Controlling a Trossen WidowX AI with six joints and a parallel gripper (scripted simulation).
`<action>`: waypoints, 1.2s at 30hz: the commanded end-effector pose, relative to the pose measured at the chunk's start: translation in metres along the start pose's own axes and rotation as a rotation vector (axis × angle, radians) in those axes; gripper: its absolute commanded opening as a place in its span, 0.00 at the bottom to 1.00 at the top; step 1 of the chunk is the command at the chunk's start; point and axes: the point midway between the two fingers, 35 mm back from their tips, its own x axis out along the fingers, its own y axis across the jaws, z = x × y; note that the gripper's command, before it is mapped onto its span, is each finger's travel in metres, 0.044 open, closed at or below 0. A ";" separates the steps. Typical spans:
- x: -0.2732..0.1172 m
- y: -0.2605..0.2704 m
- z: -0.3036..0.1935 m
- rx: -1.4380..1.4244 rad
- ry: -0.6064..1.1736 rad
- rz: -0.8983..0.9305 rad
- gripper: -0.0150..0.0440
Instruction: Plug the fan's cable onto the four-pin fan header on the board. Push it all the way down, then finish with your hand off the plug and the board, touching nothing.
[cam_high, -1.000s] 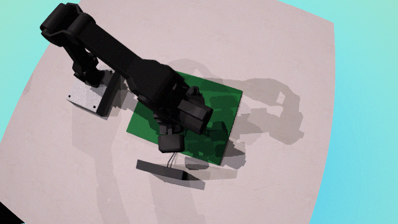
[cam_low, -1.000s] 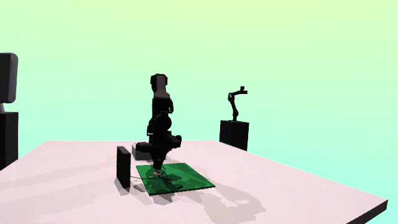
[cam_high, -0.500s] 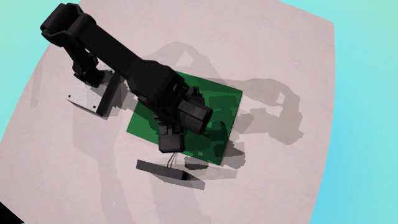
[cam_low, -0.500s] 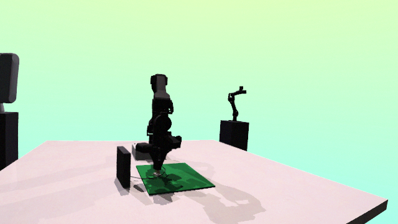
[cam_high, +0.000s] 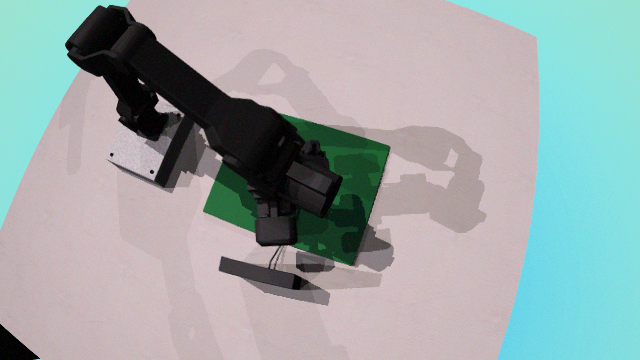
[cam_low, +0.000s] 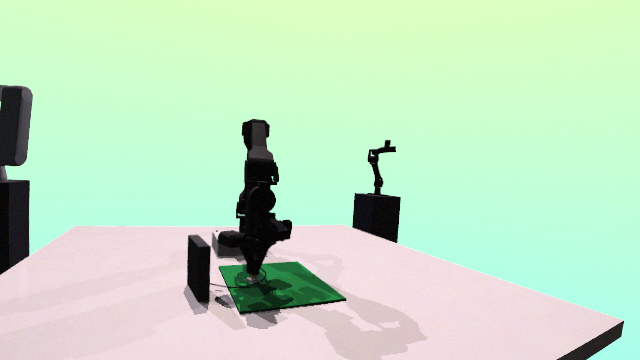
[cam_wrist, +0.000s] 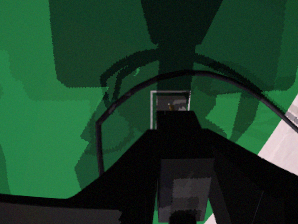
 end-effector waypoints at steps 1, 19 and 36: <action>0.001 0.000 0.000 0.004 -0.002 0.002 0.25; 0.011 0.000 0.000 0.004 -0.002 0.002 0.25; 0.015 0.000 0.000 0.001 -0.001 0.000 0.48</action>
